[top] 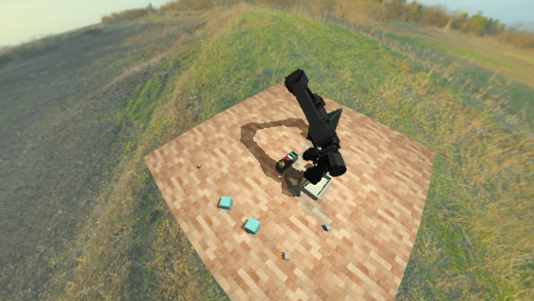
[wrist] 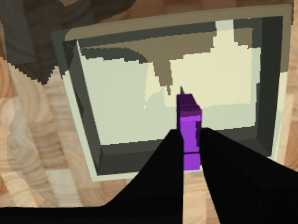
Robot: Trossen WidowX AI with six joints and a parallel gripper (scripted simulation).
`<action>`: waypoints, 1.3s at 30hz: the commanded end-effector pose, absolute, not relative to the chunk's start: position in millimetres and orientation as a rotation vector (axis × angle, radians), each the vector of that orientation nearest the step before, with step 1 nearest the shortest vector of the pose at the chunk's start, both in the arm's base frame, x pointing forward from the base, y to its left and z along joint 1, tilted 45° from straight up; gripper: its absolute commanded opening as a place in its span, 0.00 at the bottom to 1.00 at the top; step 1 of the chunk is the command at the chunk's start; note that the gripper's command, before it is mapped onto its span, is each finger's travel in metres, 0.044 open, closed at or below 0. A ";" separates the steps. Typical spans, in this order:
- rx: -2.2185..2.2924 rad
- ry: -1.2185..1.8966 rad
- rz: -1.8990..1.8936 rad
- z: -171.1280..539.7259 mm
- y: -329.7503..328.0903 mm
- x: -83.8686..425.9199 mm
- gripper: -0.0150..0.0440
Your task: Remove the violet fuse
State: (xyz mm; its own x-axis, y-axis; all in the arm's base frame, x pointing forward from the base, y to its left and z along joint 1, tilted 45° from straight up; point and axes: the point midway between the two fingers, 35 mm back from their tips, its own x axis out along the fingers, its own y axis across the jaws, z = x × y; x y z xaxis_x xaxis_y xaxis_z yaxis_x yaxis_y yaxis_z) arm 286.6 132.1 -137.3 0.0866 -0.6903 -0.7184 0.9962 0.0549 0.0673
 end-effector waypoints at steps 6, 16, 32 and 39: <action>0.649 0.589 -1.396 -145.8 122.8 287.4 0.25; 0.653 0.590 -1.401 -143.9 125.2 287.0 0.70; 0.650 0.591 -1.396 -117.4 150.8 283.7 0.81; 0.645 0.591 -1.393 -118.0 149.7 284.0 0.81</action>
State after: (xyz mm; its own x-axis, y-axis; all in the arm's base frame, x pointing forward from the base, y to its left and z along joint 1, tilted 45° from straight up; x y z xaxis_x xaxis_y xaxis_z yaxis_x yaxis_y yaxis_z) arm 284.0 149.7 -117.9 0.0906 -0.6935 -0.7148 0.9959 0.0643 0.0639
